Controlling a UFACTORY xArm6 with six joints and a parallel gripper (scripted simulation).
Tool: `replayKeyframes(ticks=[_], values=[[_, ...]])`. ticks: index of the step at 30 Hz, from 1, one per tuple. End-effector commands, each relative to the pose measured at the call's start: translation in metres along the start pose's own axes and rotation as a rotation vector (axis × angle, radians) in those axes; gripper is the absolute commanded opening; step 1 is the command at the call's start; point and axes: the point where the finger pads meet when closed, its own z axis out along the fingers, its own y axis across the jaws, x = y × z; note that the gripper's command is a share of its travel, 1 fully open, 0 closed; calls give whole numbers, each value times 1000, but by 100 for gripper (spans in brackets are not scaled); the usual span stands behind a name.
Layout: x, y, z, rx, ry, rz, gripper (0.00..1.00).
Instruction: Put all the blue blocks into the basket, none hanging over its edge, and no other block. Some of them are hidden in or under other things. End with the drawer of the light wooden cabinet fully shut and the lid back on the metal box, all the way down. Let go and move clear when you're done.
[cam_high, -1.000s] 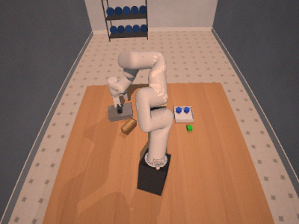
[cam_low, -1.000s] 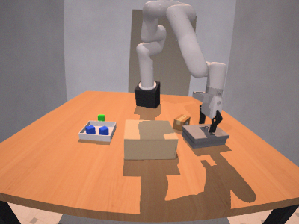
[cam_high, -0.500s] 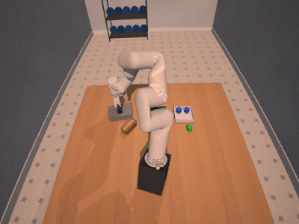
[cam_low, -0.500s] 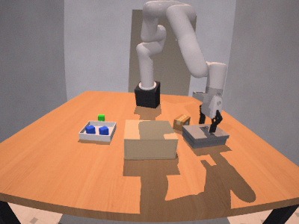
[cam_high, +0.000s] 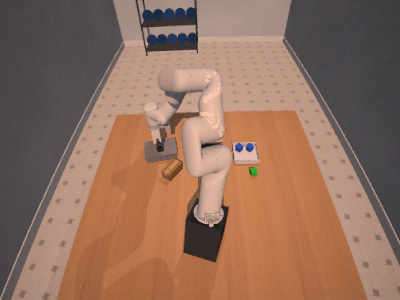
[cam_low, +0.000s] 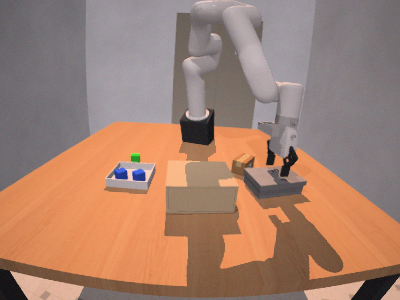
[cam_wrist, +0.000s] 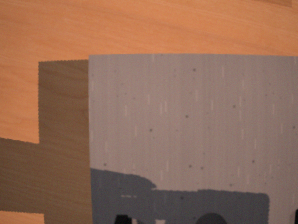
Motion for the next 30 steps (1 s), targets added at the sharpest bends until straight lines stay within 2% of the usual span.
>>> replayKeyframes(ticks=[1,17,30], values=[[-1,-2,-4,4,-2,0,100],[-1,-1,-38,4,-2,0,100],[0,-1,-83,4,-2,0,100]])
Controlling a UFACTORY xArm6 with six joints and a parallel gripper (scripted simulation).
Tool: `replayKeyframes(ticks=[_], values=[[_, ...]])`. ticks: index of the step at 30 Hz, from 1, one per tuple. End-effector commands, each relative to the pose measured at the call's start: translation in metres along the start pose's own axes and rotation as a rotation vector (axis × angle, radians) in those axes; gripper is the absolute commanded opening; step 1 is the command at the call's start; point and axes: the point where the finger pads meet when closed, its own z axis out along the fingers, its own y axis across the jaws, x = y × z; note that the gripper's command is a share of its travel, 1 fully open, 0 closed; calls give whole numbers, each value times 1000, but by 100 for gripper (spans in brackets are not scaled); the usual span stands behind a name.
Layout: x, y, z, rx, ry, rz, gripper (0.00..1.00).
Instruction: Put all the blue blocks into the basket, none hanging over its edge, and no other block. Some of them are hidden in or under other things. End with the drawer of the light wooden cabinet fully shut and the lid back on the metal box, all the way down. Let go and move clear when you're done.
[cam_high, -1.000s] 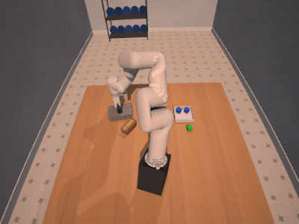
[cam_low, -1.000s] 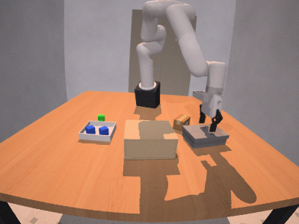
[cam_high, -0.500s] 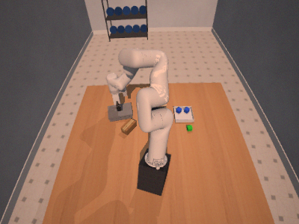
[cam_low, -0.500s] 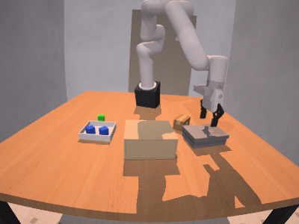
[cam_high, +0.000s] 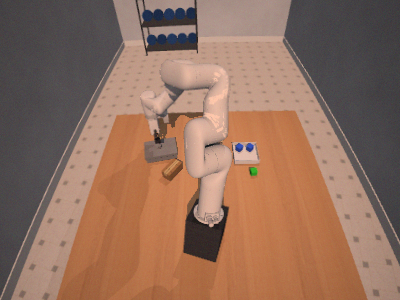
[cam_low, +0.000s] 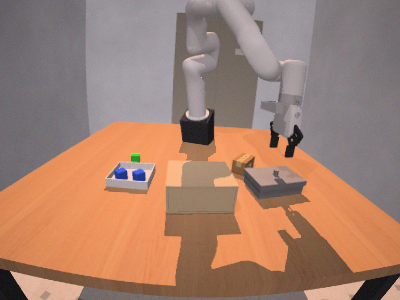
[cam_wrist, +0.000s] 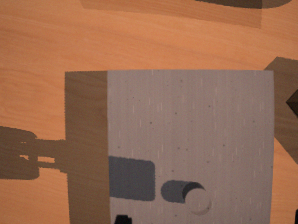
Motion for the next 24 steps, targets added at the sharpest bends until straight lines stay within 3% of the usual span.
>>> replayKeyframes(ticks=[1,13,24], values=[[0,-1,-17,3,-1,1,100],[0,-1,-38,3,-1,1,100],[0,-1,-42,3,-1,1,100]])
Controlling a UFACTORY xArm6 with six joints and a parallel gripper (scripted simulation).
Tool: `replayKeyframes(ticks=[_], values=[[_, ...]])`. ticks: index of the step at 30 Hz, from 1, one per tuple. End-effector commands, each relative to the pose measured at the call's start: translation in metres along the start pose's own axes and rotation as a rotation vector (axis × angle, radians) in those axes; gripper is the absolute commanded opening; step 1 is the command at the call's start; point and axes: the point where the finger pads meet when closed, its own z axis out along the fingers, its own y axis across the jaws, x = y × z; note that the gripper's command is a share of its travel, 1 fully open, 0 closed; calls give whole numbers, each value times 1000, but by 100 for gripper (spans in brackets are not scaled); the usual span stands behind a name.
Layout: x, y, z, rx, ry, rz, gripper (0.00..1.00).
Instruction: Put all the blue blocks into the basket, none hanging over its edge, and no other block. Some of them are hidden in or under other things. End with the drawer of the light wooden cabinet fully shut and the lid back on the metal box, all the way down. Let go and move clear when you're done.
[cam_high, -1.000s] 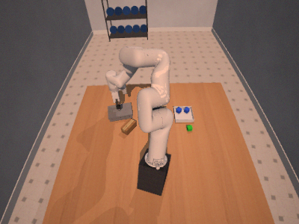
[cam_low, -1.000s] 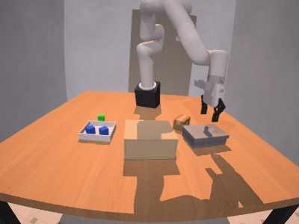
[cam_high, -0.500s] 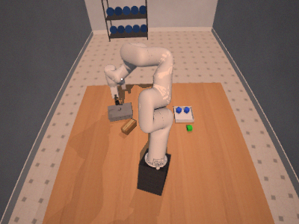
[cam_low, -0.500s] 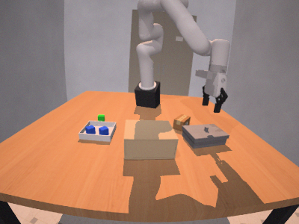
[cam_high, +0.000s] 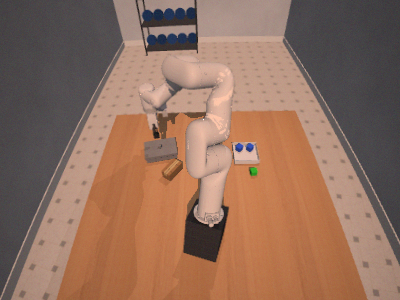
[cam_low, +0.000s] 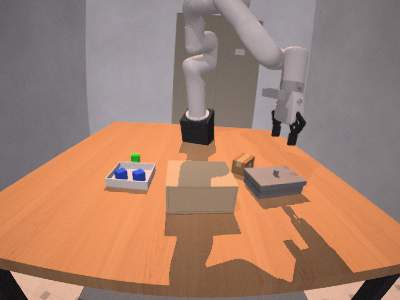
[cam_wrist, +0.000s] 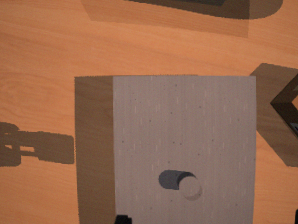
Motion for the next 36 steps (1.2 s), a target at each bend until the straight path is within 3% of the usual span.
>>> replayKeyframes(ticks=[1,4,8,12,14,15,16,31,32,36], values=[[-1,-2,-2,4,-2,1,100],[3,9,-4,4,-1,-51,100],[24,75,-8,5,1,-331,100],[36,114,-2,-2,10,-514,100],[36,114,-2,-2,10,-514,100],[47,147,-1,-2,8,-661,100],[50,157,-1,0,5,-701,100],[50,158,-1,5,-1,-746,100],[50,158,-1,5,-1,-746,90],[50,158,-1,5,-1,-746,90]])
